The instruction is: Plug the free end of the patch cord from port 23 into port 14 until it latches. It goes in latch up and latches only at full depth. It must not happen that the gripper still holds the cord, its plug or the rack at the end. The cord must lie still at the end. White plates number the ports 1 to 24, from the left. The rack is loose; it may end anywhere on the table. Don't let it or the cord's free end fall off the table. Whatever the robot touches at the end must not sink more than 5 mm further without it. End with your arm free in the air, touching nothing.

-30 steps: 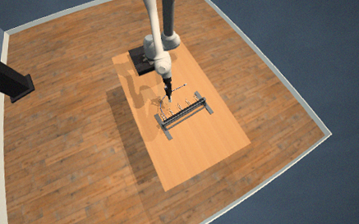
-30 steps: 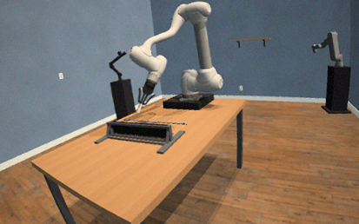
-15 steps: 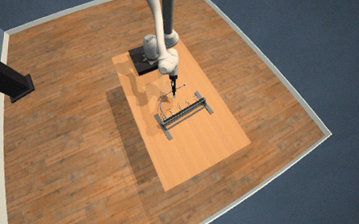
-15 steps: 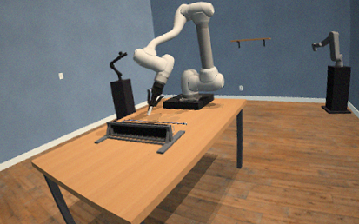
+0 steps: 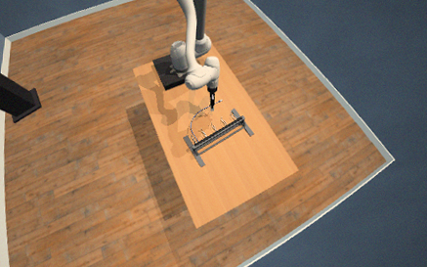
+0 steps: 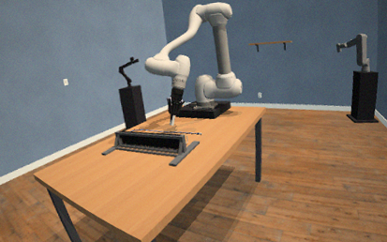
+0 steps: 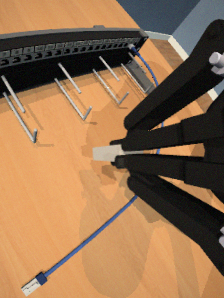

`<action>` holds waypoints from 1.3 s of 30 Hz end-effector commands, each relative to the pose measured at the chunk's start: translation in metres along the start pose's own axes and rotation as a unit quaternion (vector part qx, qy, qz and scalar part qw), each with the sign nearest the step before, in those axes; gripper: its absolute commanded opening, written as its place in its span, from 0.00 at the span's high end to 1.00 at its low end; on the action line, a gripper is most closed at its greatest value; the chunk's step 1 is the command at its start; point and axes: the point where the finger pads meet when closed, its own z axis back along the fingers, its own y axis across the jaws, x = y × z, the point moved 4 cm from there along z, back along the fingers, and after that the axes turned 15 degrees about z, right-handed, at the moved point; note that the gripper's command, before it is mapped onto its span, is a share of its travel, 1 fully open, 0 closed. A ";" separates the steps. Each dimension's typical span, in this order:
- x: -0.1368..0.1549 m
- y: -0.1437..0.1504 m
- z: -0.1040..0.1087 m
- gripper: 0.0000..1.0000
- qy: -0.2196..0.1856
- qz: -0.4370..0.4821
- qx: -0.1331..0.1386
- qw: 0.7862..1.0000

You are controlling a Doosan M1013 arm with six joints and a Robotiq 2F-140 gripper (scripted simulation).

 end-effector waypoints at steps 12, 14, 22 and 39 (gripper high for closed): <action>-0.090 -0.070 0.032 1.00 0.078 0.180 -0.139 0.971; -0.099 -0.078 0.036 1.00 0.087 0.198 -0.150 0.965; -0.103 -0.082 0.038 1.00 0.091 0.206 -0.154 0.962; -0.103 -0.082 0.038 1.00 0.091 0.206 -0.154 0.962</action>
